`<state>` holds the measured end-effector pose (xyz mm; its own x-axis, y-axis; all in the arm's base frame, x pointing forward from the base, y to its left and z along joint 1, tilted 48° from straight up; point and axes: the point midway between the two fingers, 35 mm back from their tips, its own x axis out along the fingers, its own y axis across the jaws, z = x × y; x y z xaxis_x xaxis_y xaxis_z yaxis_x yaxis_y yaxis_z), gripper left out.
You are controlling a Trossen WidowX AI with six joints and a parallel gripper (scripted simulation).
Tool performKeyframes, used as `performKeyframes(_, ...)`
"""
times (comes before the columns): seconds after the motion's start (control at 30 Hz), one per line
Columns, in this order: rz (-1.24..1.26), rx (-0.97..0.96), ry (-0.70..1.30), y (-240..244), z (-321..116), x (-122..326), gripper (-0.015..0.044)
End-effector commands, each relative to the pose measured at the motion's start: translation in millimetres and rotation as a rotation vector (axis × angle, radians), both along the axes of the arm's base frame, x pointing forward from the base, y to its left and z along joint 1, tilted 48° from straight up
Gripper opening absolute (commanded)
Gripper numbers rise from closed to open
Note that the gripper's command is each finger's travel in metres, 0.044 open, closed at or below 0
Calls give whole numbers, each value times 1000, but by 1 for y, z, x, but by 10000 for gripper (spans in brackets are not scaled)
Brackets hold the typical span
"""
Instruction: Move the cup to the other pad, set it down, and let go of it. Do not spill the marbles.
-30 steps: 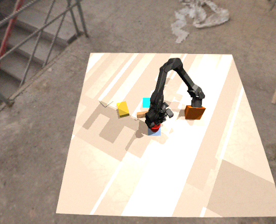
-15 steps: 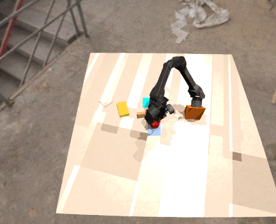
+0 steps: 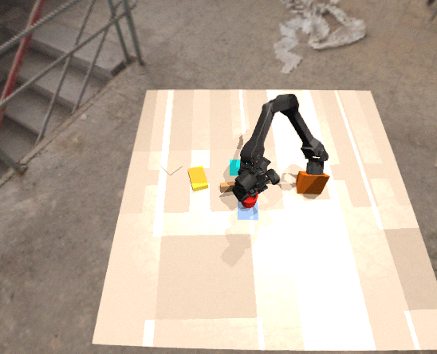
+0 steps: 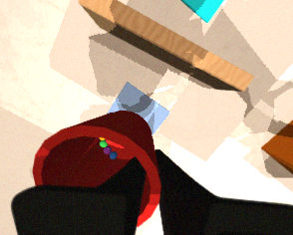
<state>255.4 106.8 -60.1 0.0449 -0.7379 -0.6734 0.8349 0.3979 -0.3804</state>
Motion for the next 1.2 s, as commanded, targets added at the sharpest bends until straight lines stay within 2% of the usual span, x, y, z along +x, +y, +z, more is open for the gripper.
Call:
performKeyframes(0.0, 1, 0, 0, 0, 0, 0, 0)
performKeyframes(1.17, -7, -2, 2, -43, 54, 17, 0)
